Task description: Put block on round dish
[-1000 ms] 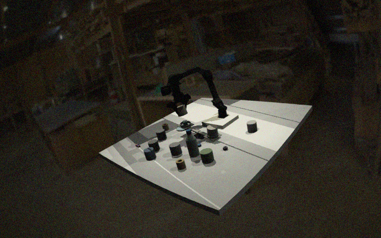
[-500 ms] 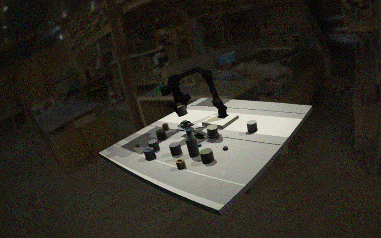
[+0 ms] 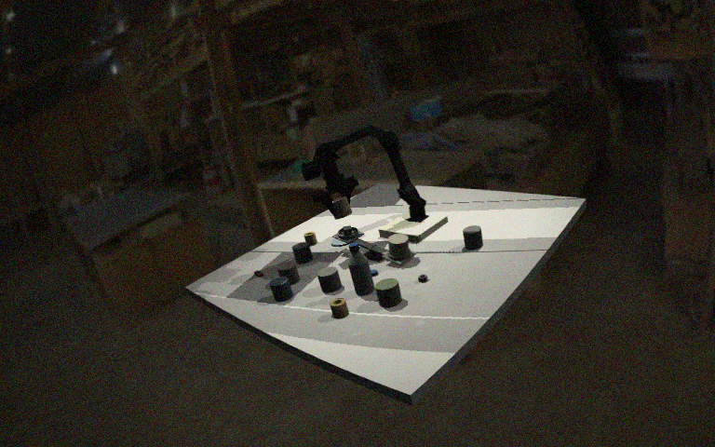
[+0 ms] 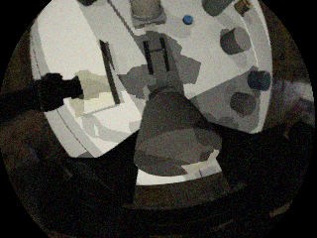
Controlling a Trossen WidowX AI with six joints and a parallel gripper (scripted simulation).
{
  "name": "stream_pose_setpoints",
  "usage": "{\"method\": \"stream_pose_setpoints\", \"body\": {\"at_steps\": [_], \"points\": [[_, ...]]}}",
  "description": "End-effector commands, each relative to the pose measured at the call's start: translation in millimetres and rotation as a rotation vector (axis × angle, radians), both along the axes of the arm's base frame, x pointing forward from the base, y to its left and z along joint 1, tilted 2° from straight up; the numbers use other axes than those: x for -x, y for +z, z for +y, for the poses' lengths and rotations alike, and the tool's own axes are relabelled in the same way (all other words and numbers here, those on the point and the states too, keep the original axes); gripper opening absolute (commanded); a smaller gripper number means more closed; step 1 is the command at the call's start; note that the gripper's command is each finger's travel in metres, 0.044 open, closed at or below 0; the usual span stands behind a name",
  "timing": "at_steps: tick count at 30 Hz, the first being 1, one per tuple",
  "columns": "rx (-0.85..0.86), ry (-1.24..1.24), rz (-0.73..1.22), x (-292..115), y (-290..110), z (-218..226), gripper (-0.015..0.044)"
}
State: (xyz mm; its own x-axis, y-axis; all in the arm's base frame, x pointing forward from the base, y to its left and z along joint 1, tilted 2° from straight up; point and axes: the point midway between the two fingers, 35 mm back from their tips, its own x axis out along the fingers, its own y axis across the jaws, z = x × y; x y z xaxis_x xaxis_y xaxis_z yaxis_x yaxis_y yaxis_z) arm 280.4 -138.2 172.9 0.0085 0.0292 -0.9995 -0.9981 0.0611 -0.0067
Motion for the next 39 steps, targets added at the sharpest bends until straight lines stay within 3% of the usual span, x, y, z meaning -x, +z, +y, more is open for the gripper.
{"method": "stream_pose_setpoints", "body": {"at_steps": [1,20,39], "points": [[0.001,0.0,-0.002,-0.3,0.3,-0.2,0.0],[0.001,0.0,-0.002,0.1,-0.2,-1.2,0.0],[0.014,0.002,-0.001,75.4,-52.8,-101.8,0.0]]}}
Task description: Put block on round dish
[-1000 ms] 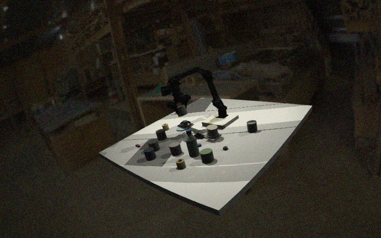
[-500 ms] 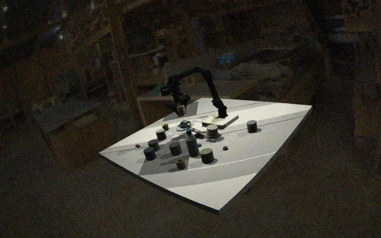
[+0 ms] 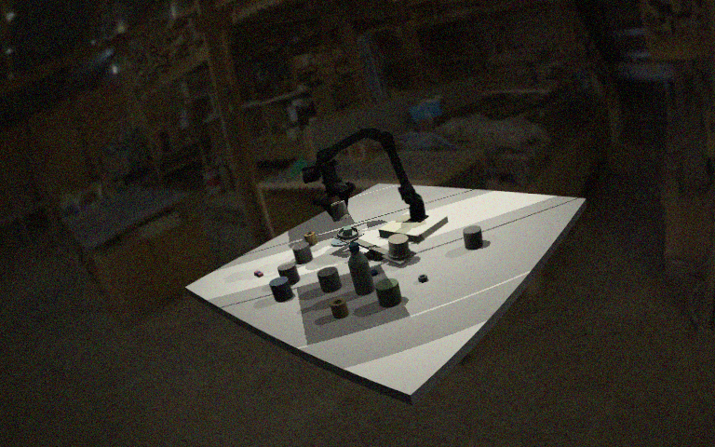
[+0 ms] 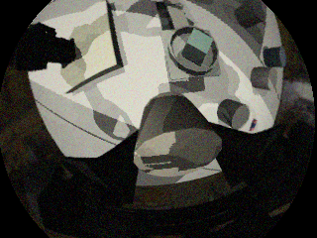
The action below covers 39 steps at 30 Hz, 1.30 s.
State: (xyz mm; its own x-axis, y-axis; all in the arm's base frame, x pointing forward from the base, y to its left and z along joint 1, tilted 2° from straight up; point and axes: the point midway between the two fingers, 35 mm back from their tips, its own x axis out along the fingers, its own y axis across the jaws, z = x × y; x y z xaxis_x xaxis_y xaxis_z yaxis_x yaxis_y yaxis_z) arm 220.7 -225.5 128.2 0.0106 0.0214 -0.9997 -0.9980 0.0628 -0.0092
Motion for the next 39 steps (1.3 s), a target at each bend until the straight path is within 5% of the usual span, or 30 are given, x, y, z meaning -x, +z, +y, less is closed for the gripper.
{"method": "stream_pose_setpoints", "body": {"at_steps": [1,15,39], "points": [[0.007,0.004,0.002,21.1,-10.9,-18.8,0.0],[0.012,0.005,0.007,102.0,-48.6,-61.0,0.0],[0.012,0.006,0.008,102.9,-97.1,-61.0,0.0]]}}
